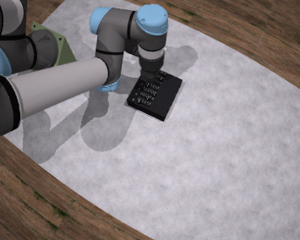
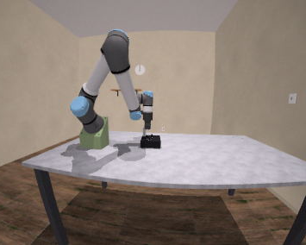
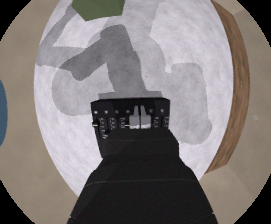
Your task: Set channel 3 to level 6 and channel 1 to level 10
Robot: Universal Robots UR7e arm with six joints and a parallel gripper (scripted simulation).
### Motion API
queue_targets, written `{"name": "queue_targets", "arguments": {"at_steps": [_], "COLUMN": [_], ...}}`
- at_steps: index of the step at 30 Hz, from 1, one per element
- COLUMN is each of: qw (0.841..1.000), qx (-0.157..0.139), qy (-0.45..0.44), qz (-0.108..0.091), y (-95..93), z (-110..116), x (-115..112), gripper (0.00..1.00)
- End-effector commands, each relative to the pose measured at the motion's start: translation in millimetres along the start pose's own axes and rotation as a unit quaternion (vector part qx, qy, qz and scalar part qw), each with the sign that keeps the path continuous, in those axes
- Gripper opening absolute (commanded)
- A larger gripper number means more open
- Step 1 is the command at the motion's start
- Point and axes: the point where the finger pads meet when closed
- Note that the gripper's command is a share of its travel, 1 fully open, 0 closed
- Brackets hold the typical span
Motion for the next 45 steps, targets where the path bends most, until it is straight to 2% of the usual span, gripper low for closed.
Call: {"name": "queue_targets", "arguments": {"at_steps": [1,45], "qw": [1.000,1.000], "qx": [0.000,0.000], "qy": [-0.001,-0.001], "qz": [0.000,0.000], "y": [-0.6,-0.6], "z": [5.0,24.2], "x": [-0.2,2.1], "gripper": [0.00,0.00]}}
Point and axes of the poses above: the point where the finger pads meet when closed, its own y axis back along the fingers, its own x axis across the jaws, z = x × y, and after that the axes turned 7 degrees about -y, right-handed
